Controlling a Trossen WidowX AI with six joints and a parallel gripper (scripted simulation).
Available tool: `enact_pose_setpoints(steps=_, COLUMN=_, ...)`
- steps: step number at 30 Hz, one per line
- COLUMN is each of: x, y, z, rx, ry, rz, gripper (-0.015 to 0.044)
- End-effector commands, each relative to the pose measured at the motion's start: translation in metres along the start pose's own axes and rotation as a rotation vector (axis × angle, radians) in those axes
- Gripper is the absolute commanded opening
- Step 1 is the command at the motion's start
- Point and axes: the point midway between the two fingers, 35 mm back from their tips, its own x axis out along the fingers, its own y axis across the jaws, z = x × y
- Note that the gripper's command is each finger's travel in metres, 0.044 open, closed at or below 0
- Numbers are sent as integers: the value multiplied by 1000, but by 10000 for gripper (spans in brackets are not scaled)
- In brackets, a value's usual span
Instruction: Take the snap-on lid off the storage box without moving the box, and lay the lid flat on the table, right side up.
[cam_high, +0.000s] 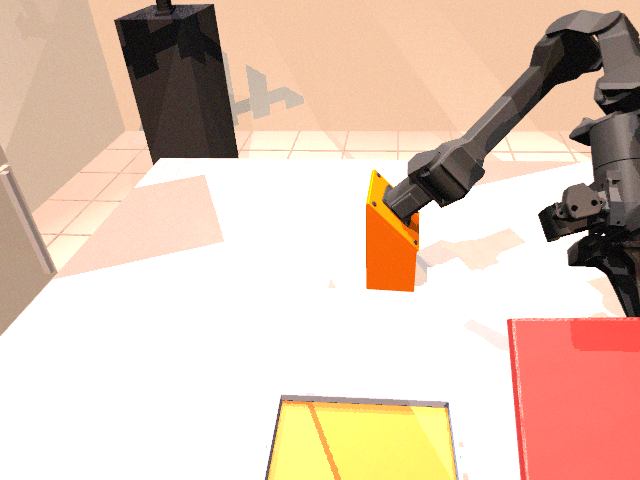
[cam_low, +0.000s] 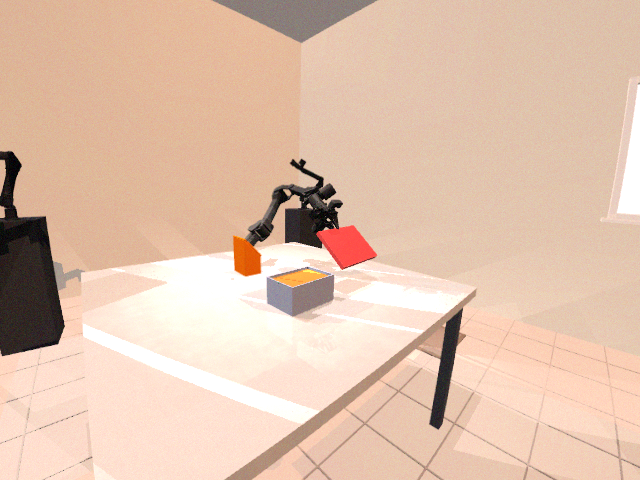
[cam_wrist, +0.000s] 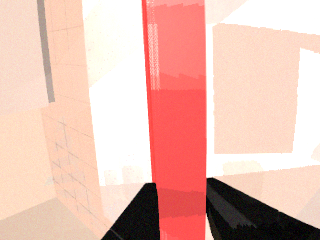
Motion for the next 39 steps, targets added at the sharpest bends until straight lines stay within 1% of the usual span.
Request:
enact_pose_setpoints(steps=1, x=-5, y=5, z=-13, rx=-3, ry=4, rz=20, gripper=0)
enact_pose_setpoints(steps=26, x=-10, y=1, z=-63, rx=-2, ry=7, rz=21, gripper=0)
enact_pose_setpoints(steps=39, x=-4, y=-6, z=-59, rx=-2, ry=7, rz=21, gripper=0)
